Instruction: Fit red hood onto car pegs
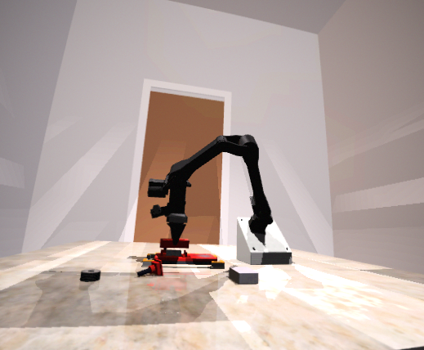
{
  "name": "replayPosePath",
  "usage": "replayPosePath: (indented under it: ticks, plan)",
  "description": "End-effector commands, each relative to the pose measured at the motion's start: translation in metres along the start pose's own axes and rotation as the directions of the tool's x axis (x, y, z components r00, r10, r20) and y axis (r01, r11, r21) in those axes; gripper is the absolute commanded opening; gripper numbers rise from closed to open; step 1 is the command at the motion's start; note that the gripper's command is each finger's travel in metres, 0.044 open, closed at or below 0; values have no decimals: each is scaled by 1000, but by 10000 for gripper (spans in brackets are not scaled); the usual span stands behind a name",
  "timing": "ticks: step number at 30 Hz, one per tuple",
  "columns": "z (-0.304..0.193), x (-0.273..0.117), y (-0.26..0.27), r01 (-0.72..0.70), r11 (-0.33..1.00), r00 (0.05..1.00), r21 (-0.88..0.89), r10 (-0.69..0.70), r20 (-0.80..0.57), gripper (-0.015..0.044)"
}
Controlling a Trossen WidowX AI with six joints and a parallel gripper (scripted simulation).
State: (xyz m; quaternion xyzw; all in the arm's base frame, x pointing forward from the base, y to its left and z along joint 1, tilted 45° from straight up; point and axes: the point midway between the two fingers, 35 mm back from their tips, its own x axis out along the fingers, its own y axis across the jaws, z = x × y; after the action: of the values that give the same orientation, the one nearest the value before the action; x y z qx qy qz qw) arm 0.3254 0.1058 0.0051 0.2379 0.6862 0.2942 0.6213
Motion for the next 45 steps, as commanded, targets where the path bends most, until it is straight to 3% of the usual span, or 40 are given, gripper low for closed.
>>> replayPosePath:
  ticks: [1, 45]
  plan:
    - [-1, 5, 0, -7, 1000, 1000, 10, 6, 3, 0]
    - [0, 10, 1, -6, 1000, 1000, 7, 6, 6, 0]
